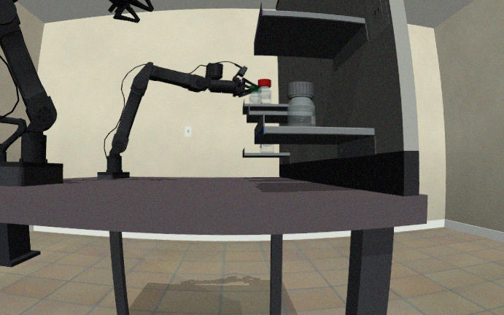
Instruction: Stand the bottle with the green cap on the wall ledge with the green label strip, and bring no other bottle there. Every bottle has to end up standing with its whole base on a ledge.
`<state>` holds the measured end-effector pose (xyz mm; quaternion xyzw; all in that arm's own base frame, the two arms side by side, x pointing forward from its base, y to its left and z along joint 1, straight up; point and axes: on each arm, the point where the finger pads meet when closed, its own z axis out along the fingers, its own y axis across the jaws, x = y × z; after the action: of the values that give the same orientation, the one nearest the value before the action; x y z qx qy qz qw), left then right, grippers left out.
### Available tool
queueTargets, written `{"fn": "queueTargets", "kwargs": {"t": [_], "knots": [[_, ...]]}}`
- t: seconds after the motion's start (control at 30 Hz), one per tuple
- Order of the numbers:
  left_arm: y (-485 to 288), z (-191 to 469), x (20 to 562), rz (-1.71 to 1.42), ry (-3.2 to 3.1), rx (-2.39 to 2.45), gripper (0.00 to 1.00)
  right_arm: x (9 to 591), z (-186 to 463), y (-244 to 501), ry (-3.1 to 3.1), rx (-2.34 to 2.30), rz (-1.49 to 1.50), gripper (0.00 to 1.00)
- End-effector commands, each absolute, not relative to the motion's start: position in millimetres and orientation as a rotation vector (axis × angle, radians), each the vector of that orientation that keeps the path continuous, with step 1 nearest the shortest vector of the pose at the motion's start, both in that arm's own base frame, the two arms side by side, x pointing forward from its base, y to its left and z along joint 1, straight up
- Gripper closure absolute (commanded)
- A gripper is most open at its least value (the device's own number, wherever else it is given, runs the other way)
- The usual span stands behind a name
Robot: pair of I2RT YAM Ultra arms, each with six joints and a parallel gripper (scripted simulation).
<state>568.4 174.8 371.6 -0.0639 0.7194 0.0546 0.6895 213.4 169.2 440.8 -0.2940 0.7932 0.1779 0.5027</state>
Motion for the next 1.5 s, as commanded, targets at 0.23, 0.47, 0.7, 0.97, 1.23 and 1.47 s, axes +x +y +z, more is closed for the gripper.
{"fn": "queueTargets", "kwargs": {"t": [0.23, 0.47, 0.7, 0.97, 1.23, 1.47], "knots": [[170, 433, 549, 0.151, 1.451, -0.125, 0.30, 213, 440, 167, 1.931, -0.702, 0.420, 0.11], [169, 431, 535, 0.144, 1.454, -0.121, 0.30, 213, 440, 167, 1.931, -0.702, 0.420, 0.11], [170, 431, 514, 0.142, 1.454, -0.121, 0.30, 213, 440, 167, 1.931, -0.702, 0.420, 0.11], [158, 420, 451, 0.134, 1.493, -0.131, 0.30, 213, 440, 167, 1.931, -0.702, 0.420, 0.11], [159, 422, 454, 0.155, 1.508, -0.121, 0.07, 213, 440, 167, 1.931, -0.702, 0.420, 0.11], [159, 403, 442, 0.177, 1.635, -0.144, 0.00, 213, 440, 167, 1.931, -0.702, 0.420, 0.11]]}}
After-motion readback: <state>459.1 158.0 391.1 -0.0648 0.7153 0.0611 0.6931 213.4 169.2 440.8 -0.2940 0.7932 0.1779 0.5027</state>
